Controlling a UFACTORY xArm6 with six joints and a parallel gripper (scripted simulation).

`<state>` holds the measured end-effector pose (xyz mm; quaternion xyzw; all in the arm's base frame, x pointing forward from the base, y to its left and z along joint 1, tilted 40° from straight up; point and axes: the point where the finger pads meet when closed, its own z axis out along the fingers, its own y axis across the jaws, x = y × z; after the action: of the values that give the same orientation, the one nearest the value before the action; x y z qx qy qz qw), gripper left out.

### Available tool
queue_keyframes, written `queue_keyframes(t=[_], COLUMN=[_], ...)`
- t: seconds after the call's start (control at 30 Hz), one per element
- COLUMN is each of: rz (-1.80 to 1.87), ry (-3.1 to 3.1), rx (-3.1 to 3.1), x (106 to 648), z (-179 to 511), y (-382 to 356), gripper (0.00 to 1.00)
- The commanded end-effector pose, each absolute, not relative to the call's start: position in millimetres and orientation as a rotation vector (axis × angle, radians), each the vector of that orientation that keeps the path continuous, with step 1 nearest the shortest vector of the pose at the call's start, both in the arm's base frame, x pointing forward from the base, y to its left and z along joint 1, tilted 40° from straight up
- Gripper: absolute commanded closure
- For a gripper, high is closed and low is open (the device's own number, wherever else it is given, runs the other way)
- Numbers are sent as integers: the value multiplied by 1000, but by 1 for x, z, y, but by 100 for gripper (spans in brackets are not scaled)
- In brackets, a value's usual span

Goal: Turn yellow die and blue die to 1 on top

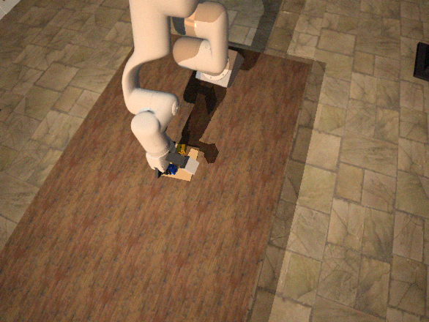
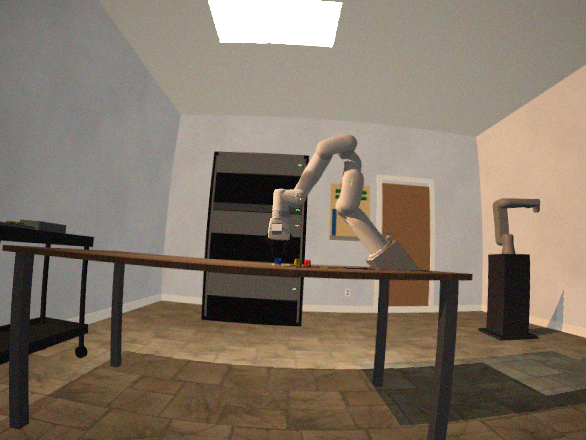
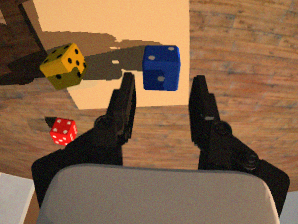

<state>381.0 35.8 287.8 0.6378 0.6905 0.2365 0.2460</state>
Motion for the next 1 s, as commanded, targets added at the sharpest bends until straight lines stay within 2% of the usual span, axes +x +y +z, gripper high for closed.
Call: queue_keyframes(t=[0.0, 0.37, 0.4, 0.97], rz=[645, 645, 645, 645], ry=[1884, 1884, 1884, 1884], rx=[1740, 1740, 1740, 1740], x=[357, 347, 347, 347], z=[316, 327, 327, 327], y=[35, 35, 35, 35], gripper=[53, 53, 0, 0])
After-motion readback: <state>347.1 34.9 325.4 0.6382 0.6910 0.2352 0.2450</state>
